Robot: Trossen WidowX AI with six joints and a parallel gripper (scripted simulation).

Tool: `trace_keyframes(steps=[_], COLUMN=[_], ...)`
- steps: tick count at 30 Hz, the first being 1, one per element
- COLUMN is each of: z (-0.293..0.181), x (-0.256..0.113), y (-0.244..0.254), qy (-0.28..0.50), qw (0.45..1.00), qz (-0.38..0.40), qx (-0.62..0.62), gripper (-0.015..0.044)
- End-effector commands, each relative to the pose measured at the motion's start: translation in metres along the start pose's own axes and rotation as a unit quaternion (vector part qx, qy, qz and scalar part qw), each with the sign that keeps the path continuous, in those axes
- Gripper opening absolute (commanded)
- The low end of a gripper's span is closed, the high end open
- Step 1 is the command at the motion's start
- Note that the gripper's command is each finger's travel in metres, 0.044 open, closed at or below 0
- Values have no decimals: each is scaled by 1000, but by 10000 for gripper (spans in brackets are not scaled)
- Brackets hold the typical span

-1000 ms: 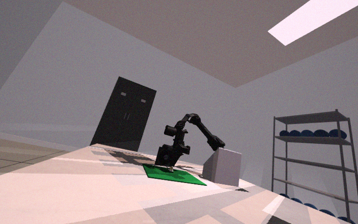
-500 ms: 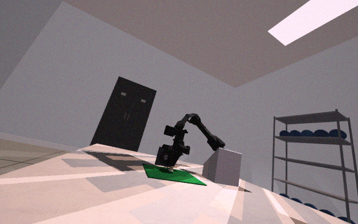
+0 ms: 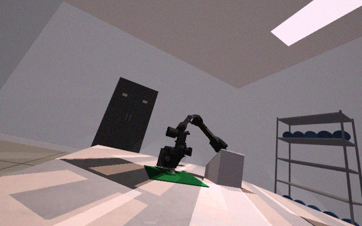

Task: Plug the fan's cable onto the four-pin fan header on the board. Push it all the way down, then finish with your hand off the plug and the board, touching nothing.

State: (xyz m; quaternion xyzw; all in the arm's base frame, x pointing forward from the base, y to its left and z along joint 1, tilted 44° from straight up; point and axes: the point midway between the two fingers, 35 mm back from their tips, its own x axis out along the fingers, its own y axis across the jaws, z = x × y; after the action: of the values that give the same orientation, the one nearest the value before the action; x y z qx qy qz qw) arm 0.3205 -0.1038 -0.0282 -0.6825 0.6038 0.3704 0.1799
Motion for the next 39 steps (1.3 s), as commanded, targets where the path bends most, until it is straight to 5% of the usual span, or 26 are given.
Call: trace_keyframes(steps=[1,39], z=[1,1], x=[2,5], y=[1,1], qy=[2,2], qw=[1000,1000], qz=[3,3], qx=[-5,-5], gripper=[0,0])
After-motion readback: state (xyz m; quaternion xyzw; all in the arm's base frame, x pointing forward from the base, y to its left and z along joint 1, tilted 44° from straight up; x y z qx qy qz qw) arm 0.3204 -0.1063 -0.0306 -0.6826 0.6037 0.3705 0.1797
